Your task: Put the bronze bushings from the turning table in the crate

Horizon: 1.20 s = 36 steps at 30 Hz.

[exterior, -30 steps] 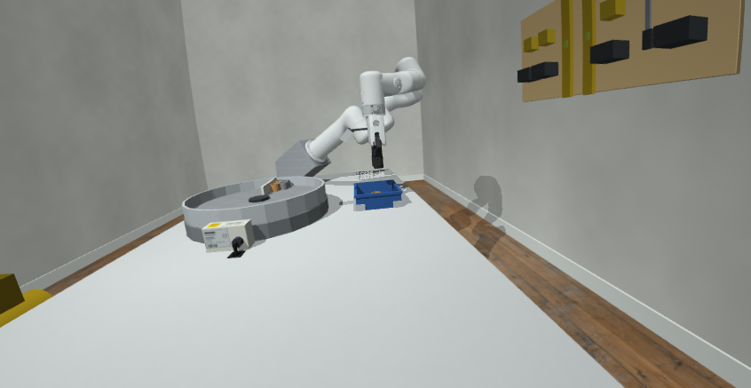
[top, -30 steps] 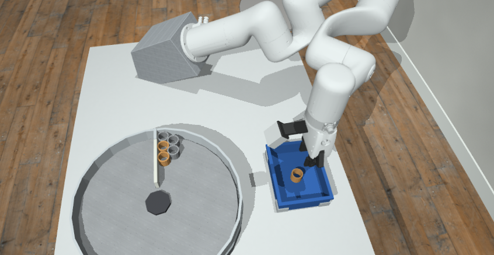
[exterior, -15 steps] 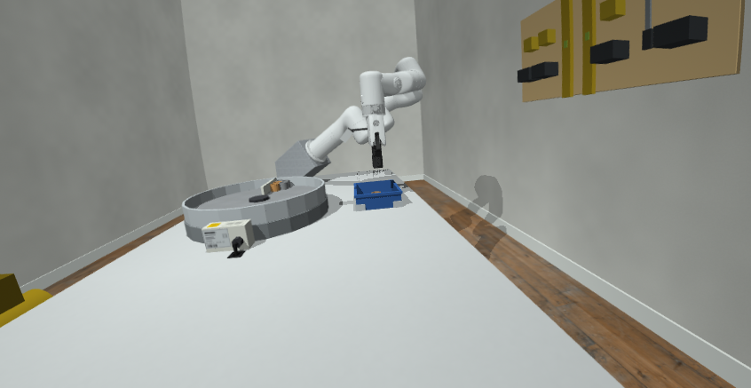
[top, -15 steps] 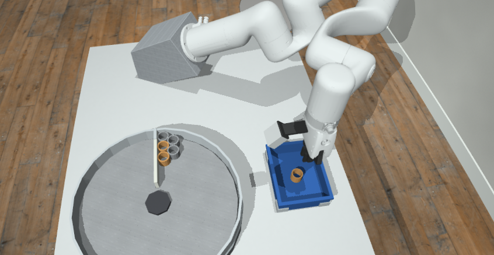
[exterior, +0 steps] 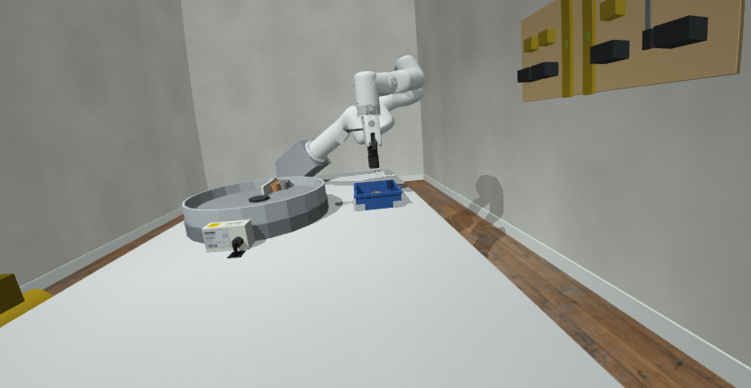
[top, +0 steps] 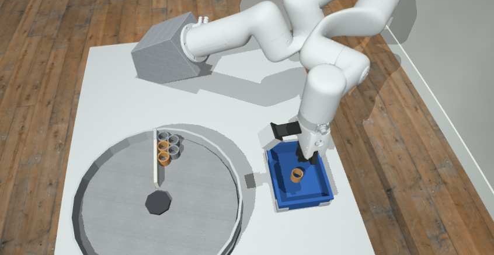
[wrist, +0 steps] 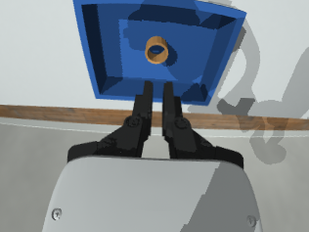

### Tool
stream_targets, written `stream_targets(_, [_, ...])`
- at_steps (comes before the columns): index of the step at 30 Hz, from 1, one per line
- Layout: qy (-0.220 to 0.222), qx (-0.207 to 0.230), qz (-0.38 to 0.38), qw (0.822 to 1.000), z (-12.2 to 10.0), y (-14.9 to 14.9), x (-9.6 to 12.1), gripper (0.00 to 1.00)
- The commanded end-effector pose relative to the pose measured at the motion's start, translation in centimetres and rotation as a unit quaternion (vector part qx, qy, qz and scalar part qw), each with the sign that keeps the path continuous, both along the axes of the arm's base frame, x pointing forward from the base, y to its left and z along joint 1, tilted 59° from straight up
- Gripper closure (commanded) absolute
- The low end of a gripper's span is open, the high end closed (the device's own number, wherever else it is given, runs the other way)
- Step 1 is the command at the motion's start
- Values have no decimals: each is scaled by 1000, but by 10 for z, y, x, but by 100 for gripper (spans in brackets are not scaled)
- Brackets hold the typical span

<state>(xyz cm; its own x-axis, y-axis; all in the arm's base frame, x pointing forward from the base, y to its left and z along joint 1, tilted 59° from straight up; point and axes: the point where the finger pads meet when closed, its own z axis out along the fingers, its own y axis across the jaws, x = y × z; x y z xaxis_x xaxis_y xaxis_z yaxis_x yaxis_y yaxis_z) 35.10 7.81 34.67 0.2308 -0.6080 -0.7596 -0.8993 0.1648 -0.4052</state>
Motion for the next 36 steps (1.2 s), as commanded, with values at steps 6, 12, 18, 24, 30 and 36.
stream_targets(6, [-22,10,31,999,-22,-17,1,90])
stream_targets(12, [-45,21,70,996,-48,-36,2,90])
stream_targets(18, [-75,34,119,989,-82,-60,3,90])
stream_targets(24, [-96,44,152,983,-106,-77,3,90])
stream_targets(30, [-126,58,200,970,-141,-102,5,90])
stream_targets(36, [-154,71,246,954,-174,-126,6,90])
